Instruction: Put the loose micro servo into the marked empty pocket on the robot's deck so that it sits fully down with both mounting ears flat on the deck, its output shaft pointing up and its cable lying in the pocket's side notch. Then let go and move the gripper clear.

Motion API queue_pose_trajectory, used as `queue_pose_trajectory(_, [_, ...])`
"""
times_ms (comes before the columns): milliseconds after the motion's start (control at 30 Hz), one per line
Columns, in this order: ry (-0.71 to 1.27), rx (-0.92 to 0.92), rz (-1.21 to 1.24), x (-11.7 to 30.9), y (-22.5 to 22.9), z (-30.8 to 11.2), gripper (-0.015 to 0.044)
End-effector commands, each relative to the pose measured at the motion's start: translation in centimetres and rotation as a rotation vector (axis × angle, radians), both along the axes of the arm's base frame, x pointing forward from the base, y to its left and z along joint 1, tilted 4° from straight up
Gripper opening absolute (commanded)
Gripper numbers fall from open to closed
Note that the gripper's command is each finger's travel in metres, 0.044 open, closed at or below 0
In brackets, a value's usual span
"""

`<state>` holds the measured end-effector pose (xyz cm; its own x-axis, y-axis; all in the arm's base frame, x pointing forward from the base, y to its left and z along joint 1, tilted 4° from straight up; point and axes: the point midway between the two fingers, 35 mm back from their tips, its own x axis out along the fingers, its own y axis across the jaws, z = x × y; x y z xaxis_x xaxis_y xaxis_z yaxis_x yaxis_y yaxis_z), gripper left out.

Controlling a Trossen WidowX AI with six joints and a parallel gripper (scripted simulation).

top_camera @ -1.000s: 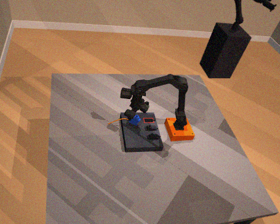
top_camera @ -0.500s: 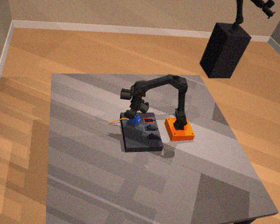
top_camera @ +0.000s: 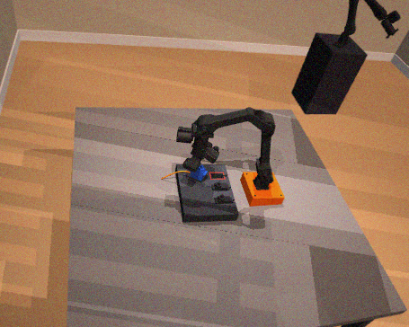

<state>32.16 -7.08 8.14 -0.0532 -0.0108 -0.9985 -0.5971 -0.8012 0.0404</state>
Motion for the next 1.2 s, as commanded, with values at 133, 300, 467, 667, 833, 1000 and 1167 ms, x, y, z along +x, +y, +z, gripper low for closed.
queue_pose_trajectory(133, [-0.016,-0.005,0.001,-0.1,0.1,1.1,0.0])
queue_pose_trajectory(300, [-0.016,-0.005,0.001,-0.2,0.1,1.1,0.0])
queue_pose_trajectory(467, [-0.016,-0.006,0.001,-1.0,-0.1,1.1,0.0])
queue_pose_trajectory(667, [-0.015,-0.006,0.001,-2.4,-0.5,1.1,0.0])
queue_pose_trajectory(833, [-0.015,-0.006,0.001,-2.4,-1.1,1.1,0.0])
queue_pose_trajectory(1000, [-0.016,-0.01,-0.083,-2.4,-1.1,1.1,0.0])
queue_pose_trajectory(1167, [-0.018,-0.018,-0.254,-2.4,-1.1,1.1,0.0])
